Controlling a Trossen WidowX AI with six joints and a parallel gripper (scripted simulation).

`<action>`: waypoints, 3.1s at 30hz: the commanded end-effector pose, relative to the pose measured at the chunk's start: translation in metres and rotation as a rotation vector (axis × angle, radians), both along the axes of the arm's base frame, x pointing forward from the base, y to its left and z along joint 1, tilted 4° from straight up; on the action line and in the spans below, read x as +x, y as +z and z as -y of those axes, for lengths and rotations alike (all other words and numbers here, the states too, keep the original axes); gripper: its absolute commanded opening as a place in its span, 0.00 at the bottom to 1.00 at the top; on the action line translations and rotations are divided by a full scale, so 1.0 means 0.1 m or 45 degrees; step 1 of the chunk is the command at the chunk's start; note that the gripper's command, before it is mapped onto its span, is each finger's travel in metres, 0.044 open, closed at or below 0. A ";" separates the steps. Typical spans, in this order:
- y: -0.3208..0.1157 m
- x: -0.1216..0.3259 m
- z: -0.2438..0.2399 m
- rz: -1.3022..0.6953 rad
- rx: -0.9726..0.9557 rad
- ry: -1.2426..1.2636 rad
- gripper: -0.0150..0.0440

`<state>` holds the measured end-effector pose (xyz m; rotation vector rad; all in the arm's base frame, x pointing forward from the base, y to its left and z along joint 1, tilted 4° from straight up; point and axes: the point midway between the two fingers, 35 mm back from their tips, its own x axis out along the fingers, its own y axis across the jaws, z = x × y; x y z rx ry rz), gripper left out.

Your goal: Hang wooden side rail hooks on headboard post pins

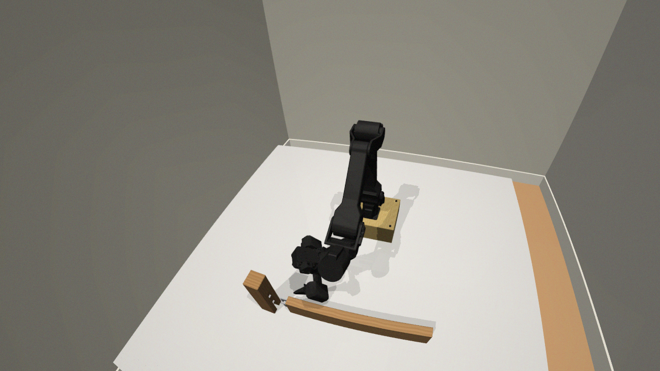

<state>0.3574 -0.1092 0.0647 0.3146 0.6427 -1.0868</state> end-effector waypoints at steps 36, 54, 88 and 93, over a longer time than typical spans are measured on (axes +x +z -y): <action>-0.02 0.46 -0.19 -1.328 -0.001 1.582 1.00; 0.15 0.55 -0.43 -1.526 -0.208 3.137 1.00; -0.39 0.53 -0.43 -1.526 -0.208 3.137 1.00; -0.47 0.54 -0.43 -1.526 -0.208 3.136 1.00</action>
